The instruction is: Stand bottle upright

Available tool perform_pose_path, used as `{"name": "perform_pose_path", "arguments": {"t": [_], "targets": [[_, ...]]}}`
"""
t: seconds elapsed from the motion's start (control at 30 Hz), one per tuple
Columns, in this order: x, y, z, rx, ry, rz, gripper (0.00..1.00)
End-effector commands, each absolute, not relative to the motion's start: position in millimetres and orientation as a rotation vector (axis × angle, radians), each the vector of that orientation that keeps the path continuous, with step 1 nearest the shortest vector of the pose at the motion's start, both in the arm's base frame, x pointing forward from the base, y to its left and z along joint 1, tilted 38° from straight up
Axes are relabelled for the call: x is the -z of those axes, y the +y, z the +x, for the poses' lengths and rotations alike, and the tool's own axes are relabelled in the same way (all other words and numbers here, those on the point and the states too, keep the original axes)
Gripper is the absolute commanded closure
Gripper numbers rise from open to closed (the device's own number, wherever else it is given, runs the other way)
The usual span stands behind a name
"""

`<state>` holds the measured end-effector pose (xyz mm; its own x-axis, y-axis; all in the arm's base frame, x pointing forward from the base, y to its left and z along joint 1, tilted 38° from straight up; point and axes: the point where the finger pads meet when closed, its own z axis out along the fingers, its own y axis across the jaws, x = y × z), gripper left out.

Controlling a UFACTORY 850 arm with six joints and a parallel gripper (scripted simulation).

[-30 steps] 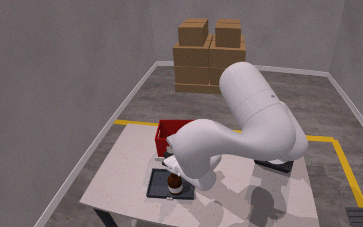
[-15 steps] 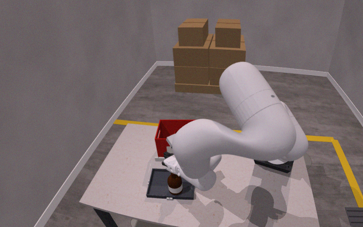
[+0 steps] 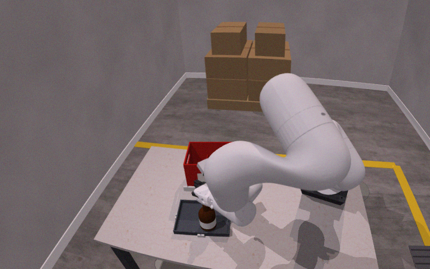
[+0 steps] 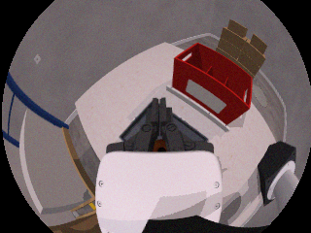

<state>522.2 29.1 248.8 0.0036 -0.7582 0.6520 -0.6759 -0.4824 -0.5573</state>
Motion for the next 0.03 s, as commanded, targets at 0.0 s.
{"name": "perform_pose_path", "arguments": {"t": [0.0], "targets": [[-249.3, 28.9, 522.4, 1.504, 1.552, -2.163, 1.00]]}}
